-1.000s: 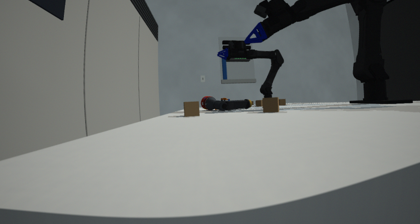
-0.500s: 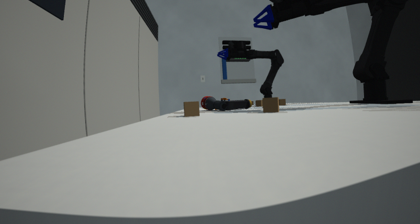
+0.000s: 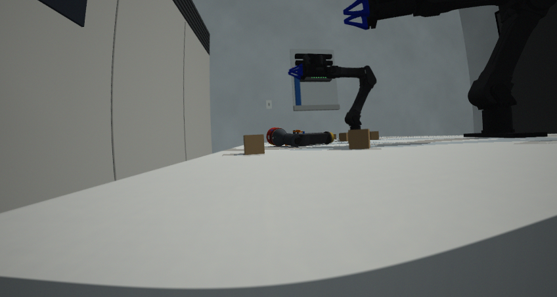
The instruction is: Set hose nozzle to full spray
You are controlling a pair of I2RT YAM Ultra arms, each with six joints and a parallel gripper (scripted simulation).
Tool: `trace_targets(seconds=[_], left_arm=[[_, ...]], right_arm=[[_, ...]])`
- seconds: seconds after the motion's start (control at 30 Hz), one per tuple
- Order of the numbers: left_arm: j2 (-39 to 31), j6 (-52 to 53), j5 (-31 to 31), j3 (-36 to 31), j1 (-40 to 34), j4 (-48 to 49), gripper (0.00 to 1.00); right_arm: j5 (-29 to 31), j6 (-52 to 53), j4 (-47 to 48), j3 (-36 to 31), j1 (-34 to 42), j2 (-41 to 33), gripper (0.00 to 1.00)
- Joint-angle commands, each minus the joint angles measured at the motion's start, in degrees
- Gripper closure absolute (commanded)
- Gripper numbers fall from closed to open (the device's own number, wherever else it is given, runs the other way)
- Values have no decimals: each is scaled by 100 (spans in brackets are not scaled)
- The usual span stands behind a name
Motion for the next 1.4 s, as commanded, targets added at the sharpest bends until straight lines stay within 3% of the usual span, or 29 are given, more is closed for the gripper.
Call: trace_targets(seconds=[0.0, 1.37], left_arm=[[-137, -56, -21, 204, -90, 127, 49], [-8, 26, -58, 44, -40, 44, 49]], right_arm=[[17, -42, -12, 122, -63, -72, 63], [-25, -31, -56, 203, 47, -75, 63]])
